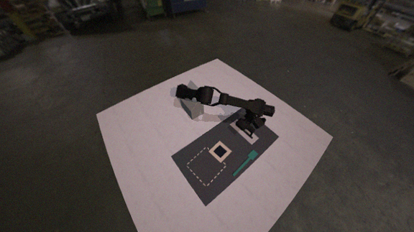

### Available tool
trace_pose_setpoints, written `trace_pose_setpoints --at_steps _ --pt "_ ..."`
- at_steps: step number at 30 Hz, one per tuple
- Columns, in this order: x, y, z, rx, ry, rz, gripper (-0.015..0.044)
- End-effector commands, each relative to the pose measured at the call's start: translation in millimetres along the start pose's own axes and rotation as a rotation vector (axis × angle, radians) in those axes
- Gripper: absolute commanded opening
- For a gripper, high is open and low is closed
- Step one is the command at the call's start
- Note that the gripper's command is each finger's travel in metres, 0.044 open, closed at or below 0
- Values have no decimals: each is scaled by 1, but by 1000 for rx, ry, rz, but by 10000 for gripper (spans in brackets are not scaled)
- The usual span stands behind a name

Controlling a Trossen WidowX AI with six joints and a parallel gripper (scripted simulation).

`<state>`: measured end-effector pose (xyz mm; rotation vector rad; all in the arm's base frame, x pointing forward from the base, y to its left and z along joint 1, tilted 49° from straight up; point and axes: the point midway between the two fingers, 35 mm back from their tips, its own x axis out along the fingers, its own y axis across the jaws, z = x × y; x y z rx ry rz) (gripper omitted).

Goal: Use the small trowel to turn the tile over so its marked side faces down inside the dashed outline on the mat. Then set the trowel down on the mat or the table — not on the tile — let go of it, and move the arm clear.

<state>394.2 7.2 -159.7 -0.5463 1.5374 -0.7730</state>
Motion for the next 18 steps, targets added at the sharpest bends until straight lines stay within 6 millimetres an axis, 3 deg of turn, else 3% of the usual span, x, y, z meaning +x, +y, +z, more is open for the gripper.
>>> trace_pose_setpoints --at_steps 1,18 --pt "1 0 0 126 1 0 130" --pt "1 0 0 601 1 0 130"
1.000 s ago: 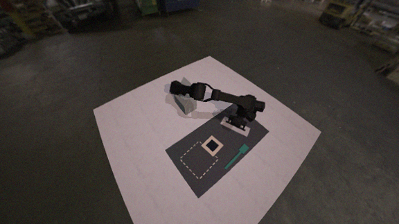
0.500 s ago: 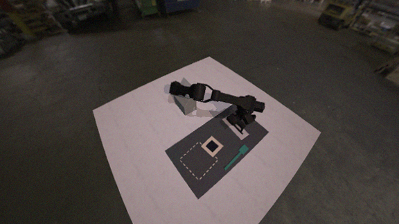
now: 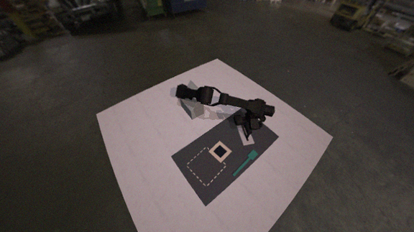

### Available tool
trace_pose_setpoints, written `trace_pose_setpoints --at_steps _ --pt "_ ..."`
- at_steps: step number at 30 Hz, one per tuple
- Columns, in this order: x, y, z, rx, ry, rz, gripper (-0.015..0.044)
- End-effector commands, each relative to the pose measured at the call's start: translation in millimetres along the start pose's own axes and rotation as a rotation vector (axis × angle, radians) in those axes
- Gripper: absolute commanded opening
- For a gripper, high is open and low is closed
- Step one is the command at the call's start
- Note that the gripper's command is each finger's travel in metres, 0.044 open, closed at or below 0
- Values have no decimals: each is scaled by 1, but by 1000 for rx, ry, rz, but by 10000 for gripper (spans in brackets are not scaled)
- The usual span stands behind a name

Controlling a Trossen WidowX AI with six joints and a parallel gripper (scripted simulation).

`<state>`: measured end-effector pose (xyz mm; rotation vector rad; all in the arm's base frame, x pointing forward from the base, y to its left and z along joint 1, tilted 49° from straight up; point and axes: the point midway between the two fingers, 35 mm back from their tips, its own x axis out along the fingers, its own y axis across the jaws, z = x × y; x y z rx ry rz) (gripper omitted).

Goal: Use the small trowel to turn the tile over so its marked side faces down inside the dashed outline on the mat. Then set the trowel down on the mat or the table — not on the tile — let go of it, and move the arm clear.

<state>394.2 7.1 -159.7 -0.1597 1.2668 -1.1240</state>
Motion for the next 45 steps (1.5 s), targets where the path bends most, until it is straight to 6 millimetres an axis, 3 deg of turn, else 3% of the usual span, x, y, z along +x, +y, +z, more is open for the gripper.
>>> trace_pose_setpoints --at_steps 1,6,12,30,32,35,45 --pt "1 0 0 86 1 0 130" --pt "1 0 0 86 1 0 130" --pt "1 0 0 86 1 0 270" --pt "1 0 0 86 1 0 270" --pt "-9 0 0 91 1 0 270" --pt "-42 -2 -1 107 2 -1 270" --pt "-42 -2 -1 105 2 -1 270"
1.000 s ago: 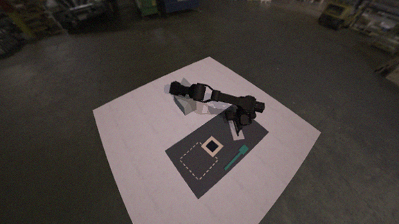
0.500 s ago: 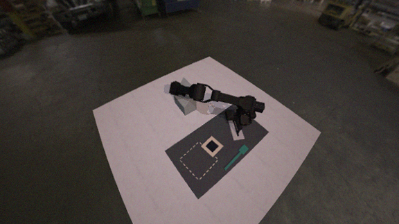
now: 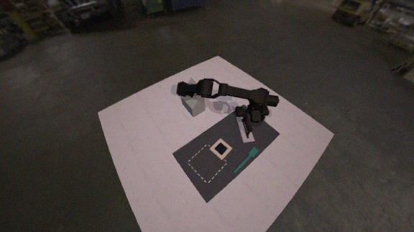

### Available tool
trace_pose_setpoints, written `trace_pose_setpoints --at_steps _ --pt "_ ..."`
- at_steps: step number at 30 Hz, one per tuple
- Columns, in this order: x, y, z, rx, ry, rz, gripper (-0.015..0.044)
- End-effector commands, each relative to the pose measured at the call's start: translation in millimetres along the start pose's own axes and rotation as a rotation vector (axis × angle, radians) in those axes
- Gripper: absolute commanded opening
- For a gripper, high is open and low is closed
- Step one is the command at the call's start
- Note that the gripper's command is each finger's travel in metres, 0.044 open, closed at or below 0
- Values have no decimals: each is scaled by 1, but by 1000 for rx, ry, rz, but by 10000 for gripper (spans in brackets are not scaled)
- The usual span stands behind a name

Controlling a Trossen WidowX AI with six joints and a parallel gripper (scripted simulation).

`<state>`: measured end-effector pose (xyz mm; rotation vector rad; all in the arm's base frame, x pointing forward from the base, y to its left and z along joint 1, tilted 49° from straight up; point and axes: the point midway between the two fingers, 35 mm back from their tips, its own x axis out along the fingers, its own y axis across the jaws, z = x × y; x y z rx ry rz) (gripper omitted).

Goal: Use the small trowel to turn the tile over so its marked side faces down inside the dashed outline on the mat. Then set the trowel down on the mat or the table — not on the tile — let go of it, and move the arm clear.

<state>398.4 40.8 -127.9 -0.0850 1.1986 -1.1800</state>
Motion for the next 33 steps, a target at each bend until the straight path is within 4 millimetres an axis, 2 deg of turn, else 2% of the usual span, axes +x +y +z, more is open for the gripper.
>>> trace_pose_setpoints --at_steps 1,28,33 --pt "6 -1 -1 0 10 -6 270" --pt "48 1 -1 -55 10 -5 270" --pt "48 1 -1 -55 10 -5 139"
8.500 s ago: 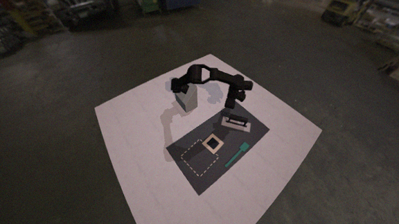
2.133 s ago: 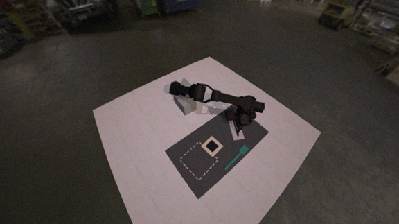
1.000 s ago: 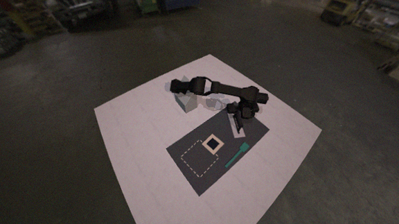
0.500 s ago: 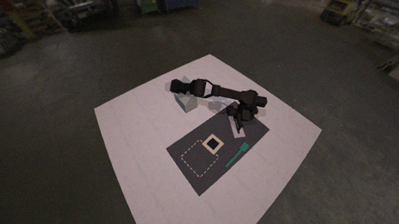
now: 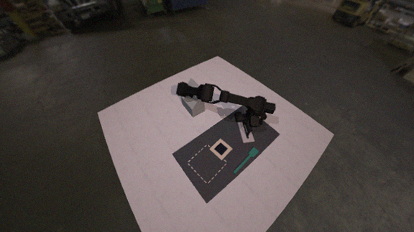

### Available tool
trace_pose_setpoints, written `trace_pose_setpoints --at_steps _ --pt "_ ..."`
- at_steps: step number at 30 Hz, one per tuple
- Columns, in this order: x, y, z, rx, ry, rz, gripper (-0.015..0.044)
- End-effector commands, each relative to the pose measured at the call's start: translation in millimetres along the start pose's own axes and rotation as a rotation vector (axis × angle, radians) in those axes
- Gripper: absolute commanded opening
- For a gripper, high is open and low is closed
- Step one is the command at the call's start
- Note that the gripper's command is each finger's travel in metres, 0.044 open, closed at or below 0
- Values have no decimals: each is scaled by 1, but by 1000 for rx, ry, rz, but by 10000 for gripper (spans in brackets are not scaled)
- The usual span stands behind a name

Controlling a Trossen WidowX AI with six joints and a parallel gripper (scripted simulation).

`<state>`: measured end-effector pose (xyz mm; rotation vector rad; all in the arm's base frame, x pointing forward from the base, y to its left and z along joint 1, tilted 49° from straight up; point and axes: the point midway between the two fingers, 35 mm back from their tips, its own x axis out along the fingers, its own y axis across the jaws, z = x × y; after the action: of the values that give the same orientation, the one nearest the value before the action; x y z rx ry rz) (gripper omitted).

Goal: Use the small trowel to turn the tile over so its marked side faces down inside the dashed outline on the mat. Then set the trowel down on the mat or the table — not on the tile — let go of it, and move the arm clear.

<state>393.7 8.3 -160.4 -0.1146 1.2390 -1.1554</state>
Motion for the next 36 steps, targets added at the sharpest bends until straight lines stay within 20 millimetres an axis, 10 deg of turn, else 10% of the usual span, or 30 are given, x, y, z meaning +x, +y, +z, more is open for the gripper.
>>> trace_pose_setpoints --at_steps 1,23,36 --pt "2 -1 0 -7 -4 -3 132" --pt "2 -1 0 -2 -4 -3 130" --pt "2 -1 0 368 -4 -3 130"
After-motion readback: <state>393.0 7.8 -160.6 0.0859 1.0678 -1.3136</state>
